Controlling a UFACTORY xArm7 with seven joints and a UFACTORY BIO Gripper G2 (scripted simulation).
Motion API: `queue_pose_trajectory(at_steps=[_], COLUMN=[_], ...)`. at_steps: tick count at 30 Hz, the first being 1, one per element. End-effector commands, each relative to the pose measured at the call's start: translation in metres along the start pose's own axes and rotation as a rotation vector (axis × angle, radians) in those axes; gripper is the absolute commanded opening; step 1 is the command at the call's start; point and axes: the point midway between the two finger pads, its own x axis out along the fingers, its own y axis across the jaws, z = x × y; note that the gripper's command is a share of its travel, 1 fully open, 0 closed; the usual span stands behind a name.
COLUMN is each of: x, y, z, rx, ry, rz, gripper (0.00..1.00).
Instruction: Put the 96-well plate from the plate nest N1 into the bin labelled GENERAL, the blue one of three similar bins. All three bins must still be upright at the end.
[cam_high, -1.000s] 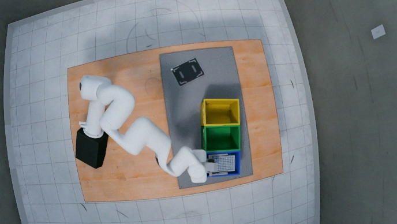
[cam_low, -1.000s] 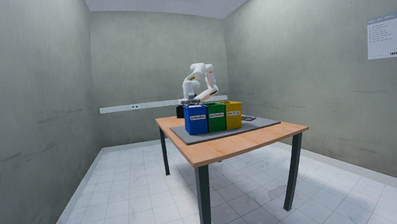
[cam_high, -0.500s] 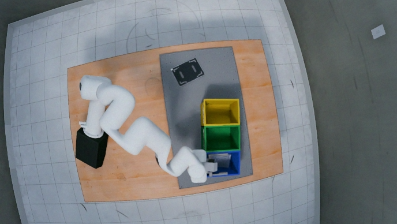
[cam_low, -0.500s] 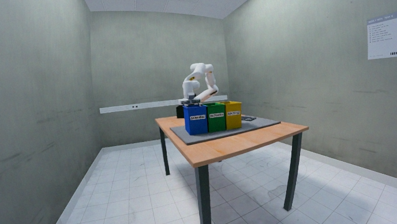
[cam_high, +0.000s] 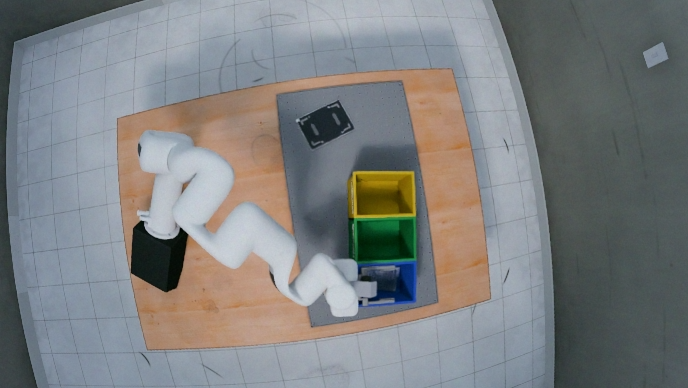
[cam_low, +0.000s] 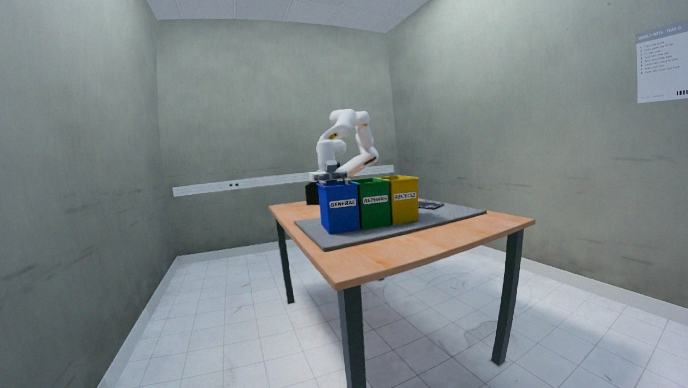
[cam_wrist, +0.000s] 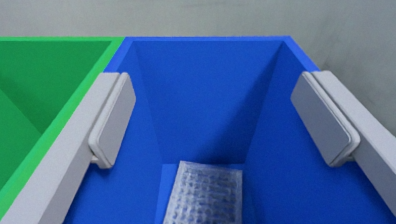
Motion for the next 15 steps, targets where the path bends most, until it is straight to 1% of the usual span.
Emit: queue_pose_trajectory(at_steps=[1,15], x=[0.001,0.001], y=[-0.001,-0.001], z=[0.003,0.026], rx=[-0.003,-0.003], ry=[-0.003,-0.003], rz=[0.0,0.0], gripper=[0.18,0.18])
